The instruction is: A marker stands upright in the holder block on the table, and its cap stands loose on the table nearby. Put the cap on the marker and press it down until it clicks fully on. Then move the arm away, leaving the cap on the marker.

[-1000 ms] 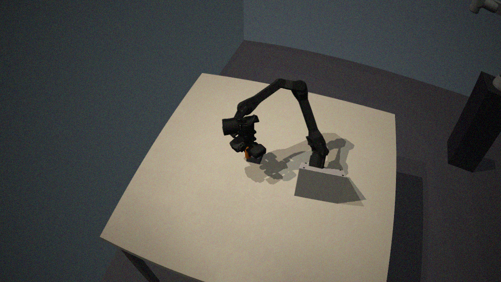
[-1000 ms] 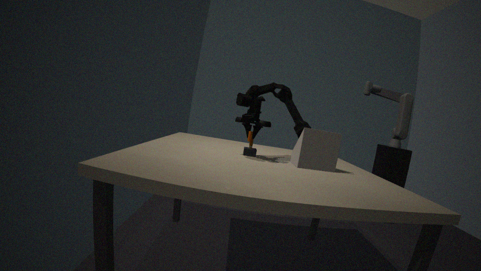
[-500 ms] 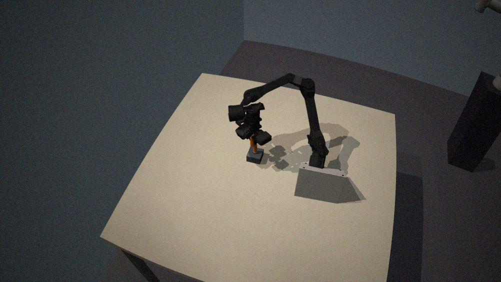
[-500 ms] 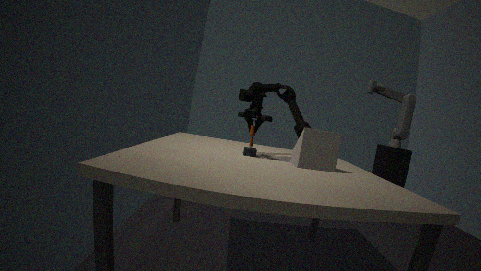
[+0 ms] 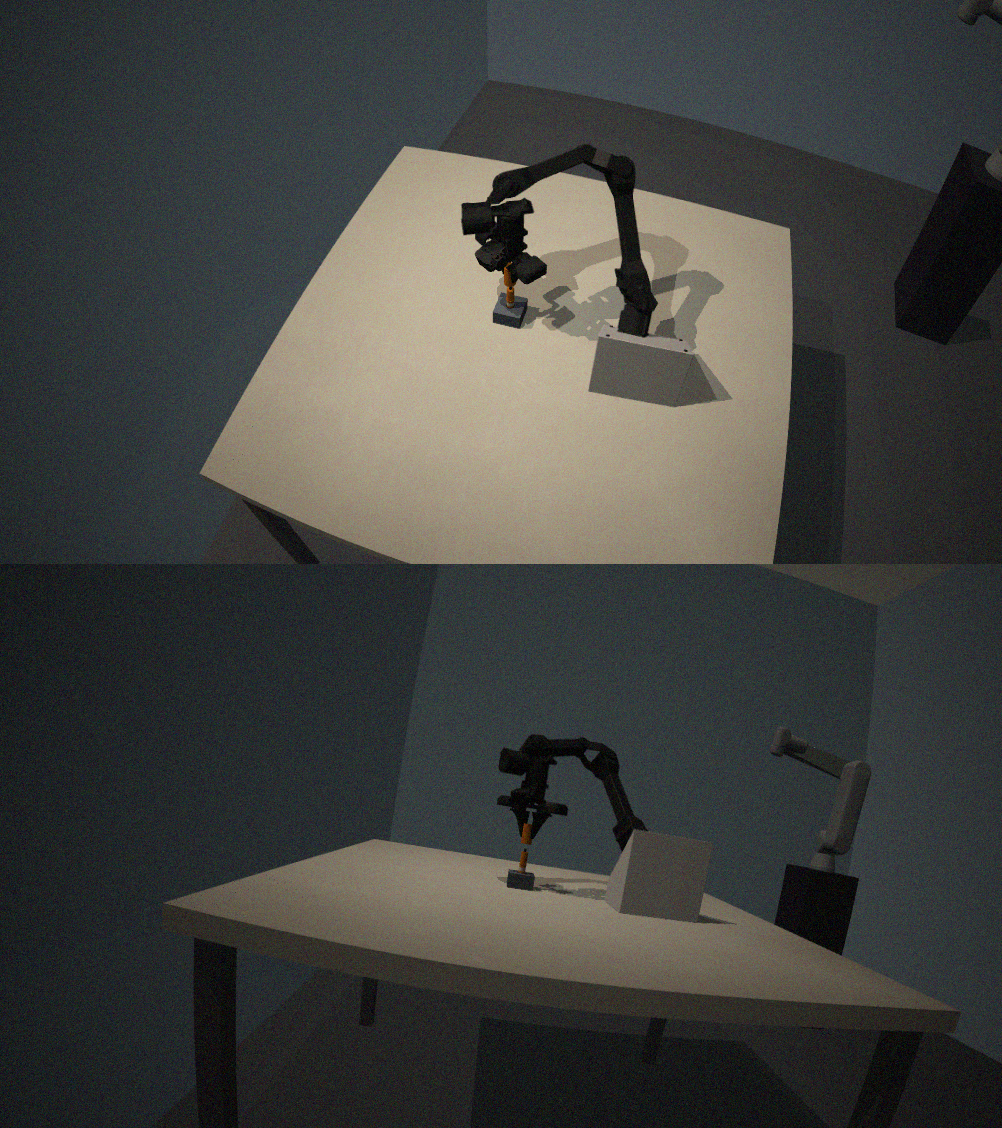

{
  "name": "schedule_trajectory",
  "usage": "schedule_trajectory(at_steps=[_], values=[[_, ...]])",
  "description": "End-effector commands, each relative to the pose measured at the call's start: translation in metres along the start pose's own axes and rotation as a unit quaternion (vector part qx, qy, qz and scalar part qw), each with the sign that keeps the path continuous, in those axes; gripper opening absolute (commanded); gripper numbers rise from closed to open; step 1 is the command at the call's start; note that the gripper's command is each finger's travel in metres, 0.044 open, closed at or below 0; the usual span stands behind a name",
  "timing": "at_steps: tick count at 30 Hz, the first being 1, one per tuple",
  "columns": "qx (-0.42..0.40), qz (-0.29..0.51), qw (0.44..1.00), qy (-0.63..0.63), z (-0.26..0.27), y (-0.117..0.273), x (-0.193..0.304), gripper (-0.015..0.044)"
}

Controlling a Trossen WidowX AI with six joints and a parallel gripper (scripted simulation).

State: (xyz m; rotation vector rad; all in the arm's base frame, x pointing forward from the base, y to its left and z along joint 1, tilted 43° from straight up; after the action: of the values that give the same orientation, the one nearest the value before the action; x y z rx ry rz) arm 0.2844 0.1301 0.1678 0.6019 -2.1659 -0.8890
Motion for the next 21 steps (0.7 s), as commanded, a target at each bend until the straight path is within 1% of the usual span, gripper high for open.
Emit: schedule_trajectory(at_steps=[1, 21], values=[[0.002, 0.002, 1.0, 0.003, 0.001, -0.004, 0.0, 0.0], [0.002, 0.002, 1.0, 0.003, 0.0, -0.037, 0.0, 0.0]])
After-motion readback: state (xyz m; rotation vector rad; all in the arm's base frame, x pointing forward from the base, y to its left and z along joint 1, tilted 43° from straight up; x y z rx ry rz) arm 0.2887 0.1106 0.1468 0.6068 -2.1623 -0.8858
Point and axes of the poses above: the point midway between the two fingers, 35 mm back from their tips, its own y axis back along the fingers, its own z axis across the jaws, x = y × z, the point moved 10 cm from there along y, back along the fingers, and after that the axes turned 12 degrees about -y, right-handed, at the moved point
